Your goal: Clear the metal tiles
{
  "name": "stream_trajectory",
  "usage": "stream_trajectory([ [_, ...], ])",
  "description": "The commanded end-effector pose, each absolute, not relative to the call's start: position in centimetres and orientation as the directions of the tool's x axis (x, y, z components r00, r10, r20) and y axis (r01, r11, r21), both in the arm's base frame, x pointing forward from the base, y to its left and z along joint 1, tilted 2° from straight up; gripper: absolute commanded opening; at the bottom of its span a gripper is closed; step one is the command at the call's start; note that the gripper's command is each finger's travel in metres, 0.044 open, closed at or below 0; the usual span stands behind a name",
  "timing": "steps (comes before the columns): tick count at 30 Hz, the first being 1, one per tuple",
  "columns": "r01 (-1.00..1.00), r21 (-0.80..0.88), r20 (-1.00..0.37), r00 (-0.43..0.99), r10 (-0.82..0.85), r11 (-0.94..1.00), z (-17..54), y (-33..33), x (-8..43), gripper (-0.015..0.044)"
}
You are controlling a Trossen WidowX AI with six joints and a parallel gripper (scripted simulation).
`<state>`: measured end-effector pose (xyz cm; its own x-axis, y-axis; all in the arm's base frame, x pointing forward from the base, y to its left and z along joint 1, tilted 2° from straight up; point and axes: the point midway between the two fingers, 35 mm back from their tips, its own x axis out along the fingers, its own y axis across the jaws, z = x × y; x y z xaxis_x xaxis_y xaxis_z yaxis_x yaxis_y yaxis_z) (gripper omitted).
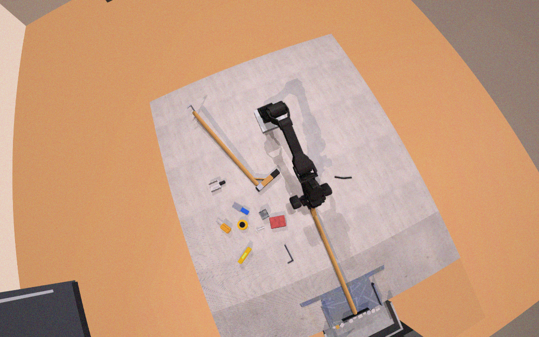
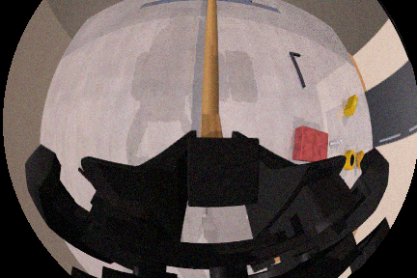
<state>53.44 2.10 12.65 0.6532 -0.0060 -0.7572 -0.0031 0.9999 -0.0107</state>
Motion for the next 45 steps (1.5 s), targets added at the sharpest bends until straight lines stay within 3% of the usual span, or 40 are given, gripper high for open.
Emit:
stream_trajectory([
  [1,-0.008,-0.01,-0.75,0.661,-0.002,1.0,12.9,2.2,54.1,0.0],
  [45,-0.004,-0.01,-0.753,0.658,-0.005,1.0,13.2,2.2,52.3,0.0],
])
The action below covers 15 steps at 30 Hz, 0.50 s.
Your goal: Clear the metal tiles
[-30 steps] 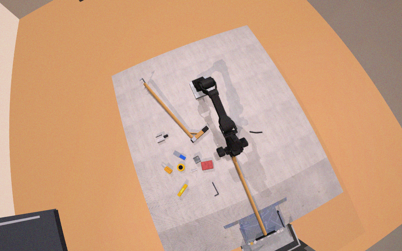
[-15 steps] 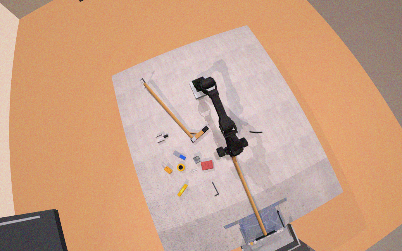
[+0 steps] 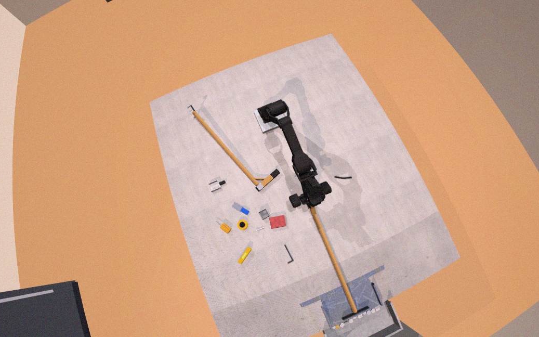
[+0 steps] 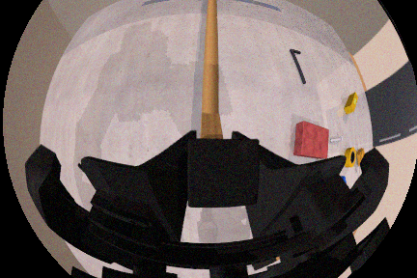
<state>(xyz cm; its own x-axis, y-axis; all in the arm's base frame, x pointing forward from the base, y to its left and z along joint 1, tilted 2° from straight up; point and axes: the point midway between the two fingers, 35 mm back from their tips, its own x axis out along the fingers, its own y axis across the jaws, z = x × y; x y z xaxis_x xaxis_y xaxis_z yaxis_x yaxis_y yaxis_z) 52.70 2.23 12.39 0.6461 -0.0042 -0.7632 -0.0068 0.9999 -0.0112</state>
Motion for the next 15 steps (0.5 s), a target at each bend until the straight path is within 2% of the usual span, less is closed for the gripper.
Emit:
stream_trajectory([
  [1,-0.005,-0.01,-0.753,0.658,-0.005,1.0,13.3,2.2,52.2,0.0],
  [15,-0.005,-0.01,-0.753,0.658,-0.004,1.0,13.6,2.2,50.1,0.0],
])
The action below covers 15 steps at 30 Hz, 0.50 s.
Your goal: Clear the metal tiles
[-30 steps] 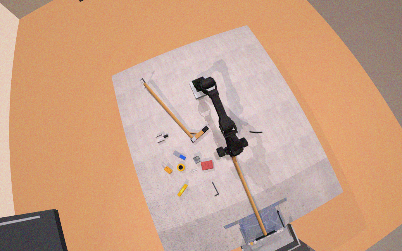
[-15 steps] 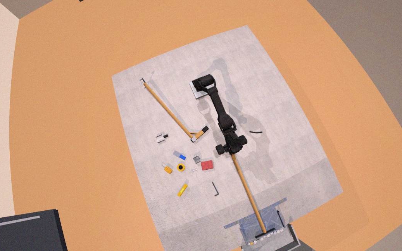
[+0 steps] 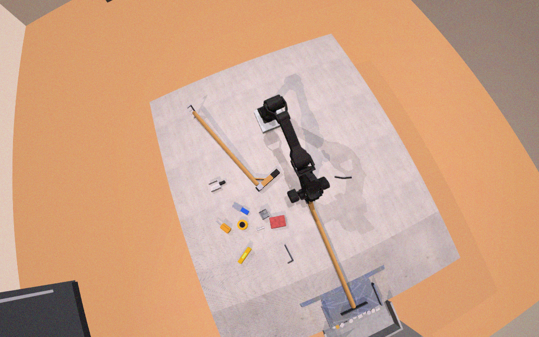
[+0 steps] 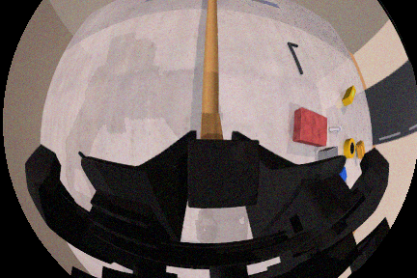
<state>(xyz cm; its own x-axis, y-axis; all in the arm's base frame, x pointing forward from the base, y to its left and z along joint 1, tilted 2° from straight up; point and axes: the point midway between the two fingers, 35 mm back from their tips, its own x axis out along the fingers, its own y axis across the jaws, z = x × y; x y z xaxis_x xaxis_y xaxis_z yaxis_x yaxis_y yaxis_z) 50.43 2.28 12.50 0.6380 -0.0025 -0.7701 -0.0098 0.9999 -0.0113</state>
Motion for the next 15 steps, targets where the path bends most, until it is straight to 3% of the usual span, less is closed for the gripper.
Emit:
stream_trajectory([
  [1,-0.005,-0.01,-0.753,0.658,-0.004,1.0,13.7,2.2,50.0,0.0],
  [15,-0.005,-0.01,-0.753,0.658,-0.004,1.0,13.9,2.2,47.9,0.0],
])
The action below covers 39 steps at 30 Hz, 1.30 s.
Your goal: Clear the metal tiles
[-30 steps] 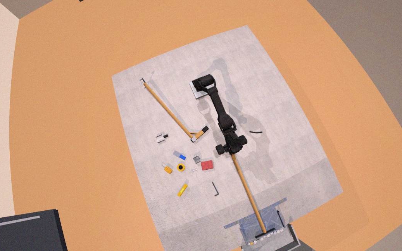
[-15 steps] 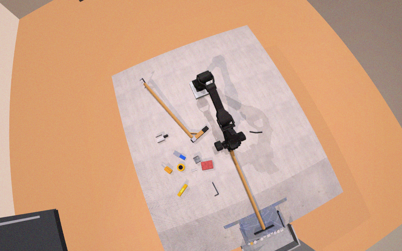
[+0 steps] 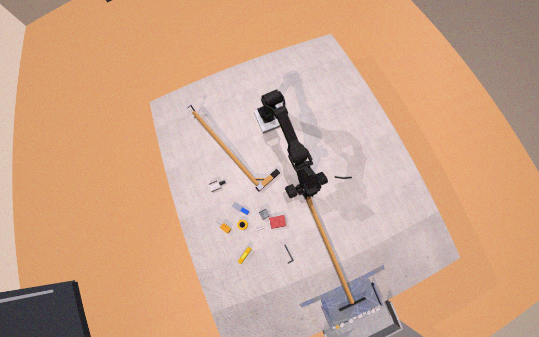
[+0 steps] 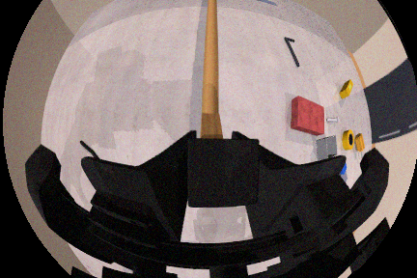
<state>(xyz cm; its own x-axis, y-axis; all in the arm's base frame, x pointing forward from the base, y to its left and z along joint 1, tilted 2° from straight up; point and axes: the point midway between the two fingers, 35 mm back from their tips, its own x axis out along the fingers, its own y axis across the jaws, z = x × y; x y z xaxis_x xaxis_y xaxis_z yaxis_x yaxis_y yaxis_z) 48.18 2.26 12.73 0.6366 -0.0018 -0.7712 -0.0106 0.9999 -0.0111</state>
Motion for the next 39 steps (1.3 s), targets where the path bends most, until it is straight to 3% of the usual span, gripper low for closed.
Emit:
stream_trajectory([
  [1,-0.005,-0.01,-0.753,0.658,-0.004,1.0,13.9,2.2,47.8,0.0],
  [39,-0.007,-0.01,-0.752,0.659,-0.003,1.0,13.6,2.0,41.9,0.0],
])
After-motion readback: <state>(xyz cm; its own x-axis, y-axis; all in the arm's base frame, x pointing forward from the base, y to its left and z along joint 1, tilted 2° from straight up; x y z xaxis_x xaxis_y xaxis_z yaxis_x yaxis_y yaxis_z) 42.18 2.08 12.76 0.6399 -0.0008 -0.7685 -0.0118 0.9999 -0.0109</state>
